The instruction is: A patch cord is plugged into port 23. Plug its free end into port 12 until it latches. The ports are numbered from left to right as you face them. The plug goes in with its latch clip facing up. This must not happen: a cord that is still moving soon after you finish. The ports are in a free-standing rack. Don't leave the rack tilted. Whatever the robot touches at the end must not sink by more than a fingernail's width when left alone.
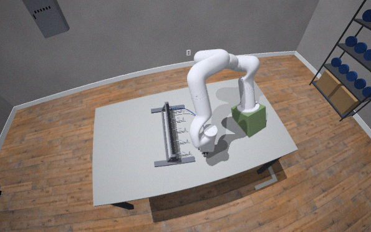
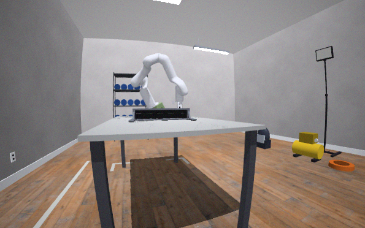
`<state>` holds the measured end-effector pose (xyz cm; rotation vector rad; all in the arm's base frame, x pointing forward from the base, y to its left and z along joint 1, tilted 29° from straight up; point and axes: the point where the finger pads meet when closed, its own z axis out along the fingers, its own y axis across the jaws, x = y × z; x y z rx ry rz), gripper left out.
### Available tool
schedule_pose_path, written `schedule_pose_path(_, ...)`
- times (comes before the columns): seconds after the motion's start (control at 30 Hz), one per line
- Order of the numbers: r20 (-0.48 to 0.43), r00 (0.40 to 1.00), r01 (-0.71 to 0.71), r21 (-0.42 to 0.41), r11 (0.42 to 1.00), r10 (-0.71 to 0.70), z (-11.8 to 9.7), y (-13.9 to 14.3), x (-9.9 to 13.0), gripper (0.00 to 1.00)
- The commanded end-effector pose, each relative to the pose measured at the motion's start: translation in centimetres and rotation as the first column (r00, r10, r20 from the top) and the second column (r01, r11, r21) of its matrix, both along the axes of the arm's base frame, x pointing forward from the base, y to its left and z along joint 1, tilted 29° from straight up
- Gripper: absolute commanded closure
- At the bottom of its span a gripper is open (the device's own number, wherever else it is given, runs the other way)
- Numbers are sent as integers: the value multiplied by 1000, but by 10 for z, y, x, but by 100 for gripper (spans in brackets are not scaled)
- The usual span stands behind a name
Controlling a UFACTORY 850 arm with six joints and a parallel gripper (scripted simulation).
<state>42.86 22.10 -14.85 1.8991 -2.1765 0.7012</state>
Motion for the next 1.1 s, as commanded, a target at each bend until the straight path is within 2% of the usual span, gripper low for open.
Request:
schedule_pose_path(0.0,1,1000,-1,1,1000,1,1,1,1,100)
schedule_pose_path(0.63,1,1000,-1,1,1000,1,2,1,0,100)
schedule_pose_path(1.07,1,1000,-1,1,1000,1,12,7,-2,100)
